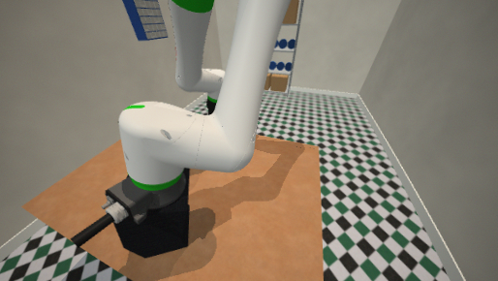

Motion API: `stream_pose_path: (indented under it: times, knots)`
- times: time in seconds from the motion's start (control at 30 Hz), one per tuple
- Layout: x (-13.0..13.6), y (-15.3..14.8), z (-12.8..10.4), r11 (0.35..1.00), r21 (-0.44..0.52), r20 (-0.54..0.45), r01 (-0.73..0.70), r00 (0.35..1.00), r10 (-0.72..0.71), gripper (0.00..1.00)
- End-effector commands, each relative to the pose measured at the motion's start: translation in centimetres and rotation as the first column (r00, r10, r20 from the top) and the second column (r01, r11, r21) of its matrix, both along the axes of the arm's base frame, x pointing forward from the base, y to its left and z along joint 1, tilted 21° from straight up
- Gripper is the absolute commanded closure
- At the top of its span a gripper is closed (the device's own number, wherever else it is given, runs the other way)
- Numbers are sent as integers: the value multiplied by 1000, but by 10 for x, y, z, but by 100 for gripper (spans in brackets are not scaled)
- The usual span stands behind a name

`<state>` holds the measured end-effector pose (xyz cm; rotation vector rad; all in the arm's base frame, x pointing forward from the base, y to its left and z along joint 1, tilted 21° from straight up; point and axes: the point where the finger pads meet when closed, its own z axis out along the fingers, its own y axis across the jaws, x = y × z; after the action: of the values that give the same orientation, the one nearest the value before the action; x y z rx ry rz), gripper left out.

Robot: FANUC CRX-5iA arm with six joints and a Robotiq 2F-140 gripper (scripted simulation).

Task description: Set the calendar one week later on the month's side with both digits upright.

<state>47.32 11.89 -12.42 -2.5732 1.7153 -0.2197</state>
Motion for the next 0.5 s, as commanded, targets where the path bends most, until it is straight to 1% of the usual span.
stream_pose_path:
  times: [0.0,0.07,0.33,0.47]
  knots:
    - [-1,-2,-1,1000,-26,4,6,1000,-6,59]
    - [-1,-3,-1,999,-41,6,9,1000,-8,59]
    - [-2,-2,-1,981,-189,69,34,997,-21,59]
    - [-1,3,-1,973,-226,102,41,995,-18,59]
